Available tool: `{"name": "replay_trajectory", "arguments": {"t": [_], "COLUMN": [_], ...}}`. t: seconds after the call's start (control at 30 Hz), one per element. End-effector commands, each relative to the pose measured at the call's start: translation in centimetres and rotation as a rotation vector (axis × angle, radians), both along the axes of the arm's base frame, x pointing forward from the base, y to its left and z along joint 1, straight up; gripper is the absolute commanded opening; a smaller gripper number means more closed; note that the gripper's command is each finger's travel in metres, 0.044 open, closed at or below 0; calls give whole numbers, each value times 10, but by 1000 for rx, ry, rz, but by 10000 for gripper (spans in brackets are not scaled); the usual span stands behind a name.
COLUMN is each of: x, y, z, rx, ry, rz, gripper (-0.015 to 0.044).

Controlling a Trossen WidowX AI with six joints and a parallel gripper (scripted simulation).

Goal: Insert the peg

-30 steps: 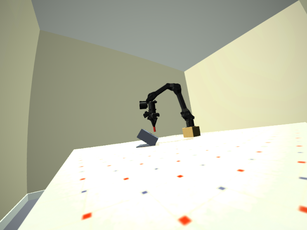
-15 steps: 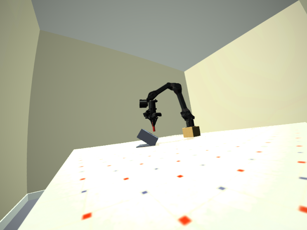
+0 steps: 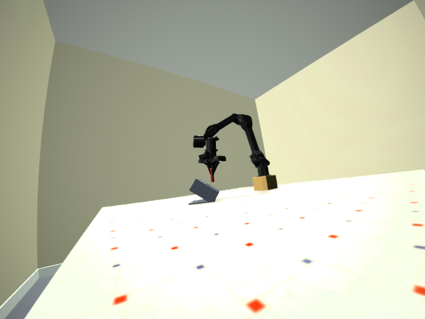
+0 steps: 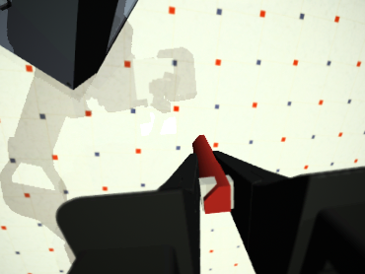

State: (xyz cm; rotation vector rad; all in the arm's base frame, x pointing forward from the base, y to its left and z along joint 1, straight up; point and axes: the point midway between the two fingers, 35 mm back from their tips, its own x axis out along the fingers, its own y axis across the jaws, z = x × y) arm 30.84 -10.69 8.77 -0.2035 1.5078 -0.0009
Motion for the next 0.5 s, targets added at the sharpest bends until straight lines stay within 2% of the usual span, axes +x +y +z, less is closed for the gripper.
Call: {"name": "replay_trajectory", "arguments": {"t": [0.0, 0.47], "x": [1, 9], "y": [5, 19], "z": [-1, 1], "rx": [-21, -70], "ry": [9, 20], "rz": [71, 269], "gripper": [0, 0]}}
